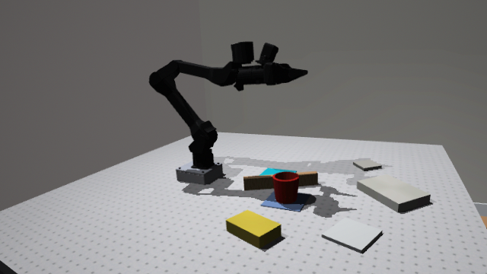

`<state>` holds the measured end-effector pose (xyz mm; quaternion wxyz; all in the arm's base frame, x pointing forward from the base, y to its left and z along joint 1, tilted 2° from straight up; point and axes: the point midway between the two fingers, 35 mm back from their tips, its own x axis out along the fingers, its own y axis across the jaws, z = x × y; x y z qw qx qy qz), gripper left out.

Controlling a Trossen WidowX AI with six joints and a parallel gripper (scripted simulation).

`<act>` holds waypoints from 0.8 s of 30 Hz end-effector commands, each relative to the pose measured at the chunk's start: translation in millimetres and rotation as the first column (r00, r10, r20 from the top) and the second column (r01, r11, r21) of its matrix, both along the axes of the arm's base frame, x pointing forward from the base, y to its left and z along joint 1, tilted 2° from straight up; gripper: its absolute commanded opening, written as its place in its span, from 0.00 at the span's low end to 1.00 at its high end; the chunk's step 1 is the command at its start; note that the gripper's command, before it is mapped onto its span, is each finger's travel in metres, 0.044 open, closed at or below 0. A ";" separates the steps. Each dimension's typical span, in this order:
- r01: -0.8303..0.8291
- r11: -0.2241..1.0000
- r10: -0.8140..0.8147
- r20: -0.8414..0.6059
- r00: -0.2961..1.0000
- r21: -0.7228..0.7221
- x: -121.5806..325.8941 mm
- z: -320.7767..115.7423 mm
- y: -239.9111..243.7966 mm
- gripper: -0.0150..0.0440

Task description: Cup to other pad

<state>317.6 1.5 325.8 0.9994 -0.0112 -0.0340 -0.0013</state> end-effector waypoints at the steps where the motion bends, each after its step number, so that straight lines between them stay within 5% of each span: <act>1: 0.004 1.000 -0.004 -0.014 1.000 -0.016 1.7 -2.1 -1.1 0.89; 6: -0.044 0.914 -0.114 -0.358 0.927 -0.404 32.8 -59.8 -32.6 0.67; 11: -0.402 0.693 -0.192 -0.691 0.696 -0.598 36.8 -127.7 -71.6 0.50; 18: -0.826 0.406 -0.176 -0.920 0.349 -0.391 6.4 -186.8 -106.4 0.50; 24: -0.989 0.135 -0.078 -0.996 0.054 -0.065 -26.8 -215.7 -122.2 0.50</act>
